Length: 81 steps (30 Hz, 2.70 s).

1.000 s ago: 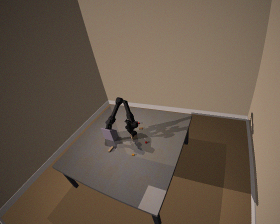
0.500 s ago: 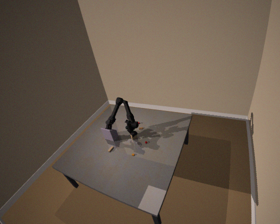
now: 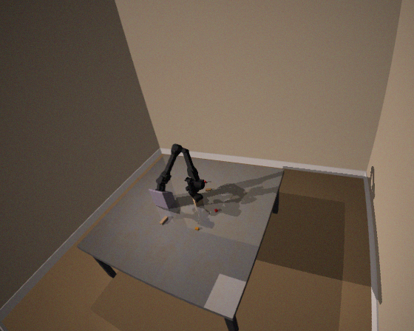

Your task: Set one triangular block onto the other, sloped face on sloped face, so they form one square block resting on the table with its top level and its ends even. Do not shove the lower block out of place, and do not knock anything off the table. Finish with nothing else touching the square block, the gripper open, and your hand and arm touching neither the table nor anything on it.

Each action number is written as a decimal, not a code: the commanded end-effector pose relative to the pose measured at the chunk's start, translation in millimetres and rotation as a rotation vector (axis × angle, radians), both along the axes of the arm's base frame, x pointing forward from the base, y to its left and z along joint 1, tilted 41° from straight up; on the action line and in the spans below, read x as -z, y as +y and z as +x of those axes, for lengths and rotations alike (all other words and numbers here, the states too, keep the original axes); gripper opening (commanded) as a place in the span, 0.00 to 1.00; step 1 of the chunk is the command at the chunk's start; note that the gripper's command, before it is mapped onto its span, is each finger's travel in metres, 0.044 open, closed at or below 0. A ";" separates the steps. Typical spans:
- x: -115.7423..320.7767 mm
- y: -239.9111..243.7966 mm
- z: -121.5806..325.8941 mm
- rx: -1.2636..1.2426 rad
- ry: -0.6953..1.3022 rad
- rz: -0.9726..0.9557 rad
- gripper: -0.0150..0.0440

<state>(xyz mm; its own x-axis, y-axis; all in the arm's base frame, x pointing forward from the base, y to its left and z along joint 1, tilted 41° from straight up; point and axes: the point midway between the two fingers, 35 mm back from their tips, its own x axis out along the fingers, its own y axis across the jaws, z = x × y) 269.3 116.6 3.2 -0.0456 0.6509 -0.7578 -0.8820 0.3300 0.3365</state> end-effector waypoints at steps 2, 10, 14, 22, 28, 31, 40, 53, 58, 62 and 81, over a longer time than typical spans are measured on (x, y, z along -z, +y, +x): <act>-0.2 1.1 0.4 0.003 0.000 0.005 0.25; 0.5 1.0 0.1 0.000 0.000 0.001 0.25; 0.4 1.2 0.2 0.001 0.000 0.002 0.25; 0.5 1.1 0.1 0.001 0.000 0.000 0.48; 0.5 1.1 0.1 0.001 0.000 0.000 0.74; 0.5 1.1 0.1 0.001 0.000 0.000 0.88; 0.5 1.1 0.1 0.001 0.000 0.000 1.00; -82.5 -71.0 5.4 0.001 0.001 -0.004 1.00; -77.7 -67.8 9.4 0.013 -0.011 -0.002 1.00; -77.7 -67.8 9.4 0.013 -0.011 -0.002 1.00; -77.7 -67.8 9.4 0.013 -0.011 -0.002 1.00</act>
